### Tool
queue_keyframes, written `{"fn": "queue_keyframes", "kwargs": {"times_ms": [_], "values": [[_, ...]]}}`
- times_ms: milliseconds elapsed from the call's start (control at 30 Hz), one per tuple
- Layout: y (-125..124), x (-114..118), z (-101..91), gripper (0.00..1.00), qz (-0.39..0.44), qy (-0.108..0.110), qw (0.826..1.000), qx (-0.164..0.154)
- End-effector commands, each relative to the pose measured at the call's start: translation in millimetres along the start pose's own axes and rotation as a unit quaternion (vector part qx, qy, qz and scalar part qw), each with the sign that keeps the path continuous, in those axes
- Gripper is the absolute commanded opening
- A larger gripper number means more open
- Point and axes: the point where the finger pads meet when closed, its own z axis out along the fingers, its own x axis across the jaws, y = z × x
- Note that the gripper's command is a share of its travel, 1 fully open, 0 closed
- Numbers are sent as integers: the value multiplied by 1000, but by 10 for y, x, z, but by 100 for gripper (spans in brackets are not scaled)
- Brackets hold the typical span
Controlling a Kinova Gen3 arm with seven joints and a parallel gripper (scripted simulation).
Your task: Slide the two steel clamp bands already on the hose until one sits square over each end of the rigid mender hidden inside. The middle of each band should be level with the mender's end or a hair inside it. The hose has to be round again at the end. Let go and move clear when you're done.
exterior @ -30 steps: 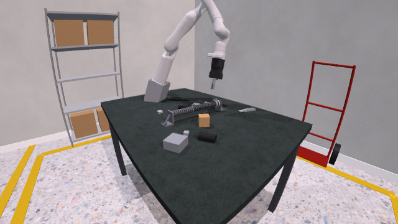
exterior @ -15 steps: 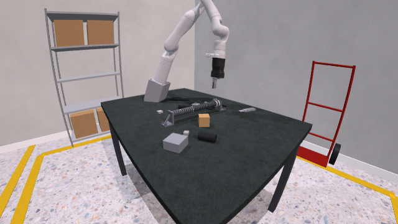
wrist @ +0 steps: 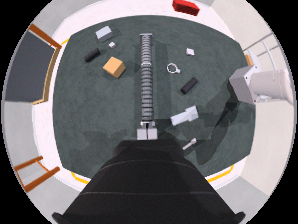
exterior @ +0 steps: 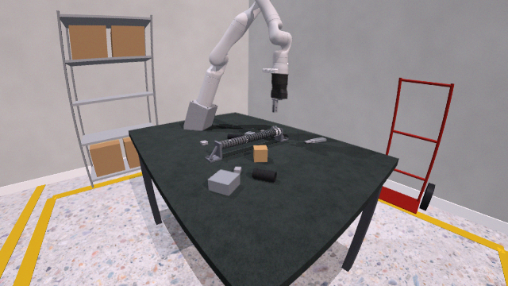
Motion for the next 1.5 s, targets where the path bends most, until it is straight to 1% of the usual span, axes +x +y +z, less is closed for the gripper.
{"fn": "queue_keyframes", "kwargs": {"times_ms": [0,567,667,900,1000,1467], "values": [[2,-8,-10,0,5,-1,1000,-2],[14,-8,3,0,10,-2,1000,-5],[15,-8,78,0,10,-2,1000,-5],[17,-9,391,0,10,-2,1000,-5],[18,-10,472,0,10,-2,1000,-5],[18,-10,488,0,10,-2,1000,-5]]}}
